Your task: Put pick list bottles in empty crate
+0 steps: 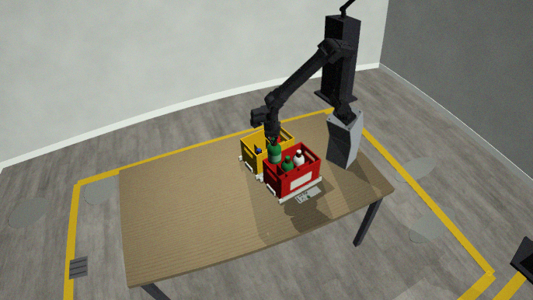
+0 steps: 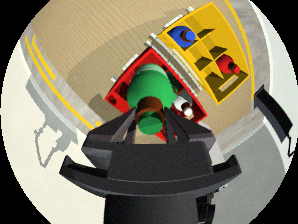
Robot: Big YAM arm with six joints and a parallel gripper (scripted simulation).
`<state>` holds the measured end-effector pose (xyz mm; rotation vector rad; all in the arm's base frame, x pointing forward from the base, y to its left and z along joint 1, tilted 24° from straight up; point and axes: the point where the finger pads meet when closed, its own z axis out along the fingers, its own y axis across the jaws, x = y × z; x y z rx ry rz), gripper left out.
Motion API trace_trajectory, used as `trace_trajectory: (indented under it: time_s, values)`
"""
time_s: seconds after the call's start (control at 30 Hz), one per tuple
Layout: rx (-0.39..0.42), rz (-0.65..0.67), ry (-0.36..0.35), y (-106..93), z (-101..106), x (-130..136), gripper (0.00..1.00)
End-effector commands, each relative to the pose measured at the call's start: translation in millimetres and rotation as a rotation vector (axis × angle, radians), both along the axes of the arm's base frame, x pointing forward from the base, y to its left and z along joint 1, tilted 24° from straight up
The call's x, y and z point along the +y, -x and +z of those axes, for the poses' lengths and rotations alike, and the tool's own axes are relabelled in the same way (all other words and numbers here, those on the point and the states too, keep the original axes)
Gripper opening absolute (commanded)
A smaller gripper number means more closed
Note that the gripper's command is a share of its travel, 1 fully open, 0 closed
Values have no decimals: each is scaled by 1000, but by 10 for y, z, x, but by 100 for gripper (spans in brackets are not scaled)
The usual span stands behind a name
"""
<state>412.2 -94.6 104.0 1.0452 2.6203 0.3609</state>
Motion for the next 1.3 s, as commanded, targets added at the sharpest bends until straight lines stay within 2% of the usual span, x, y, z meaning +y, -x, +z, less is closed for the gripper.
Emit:
trace_trajectory:
  time_s: [0.0,0.8,0.97,1.07,1.27]
  values:
    - [-75,0,24,-85,297,-11,0]
    - [-89,-3,32,-129,367,-93,0]
    - [-89,-2,30,-139,315,-67,0]
    - [-70,-1,22,-84,199,-17,0]
    - [-74,4,23,-128,162,23,0]
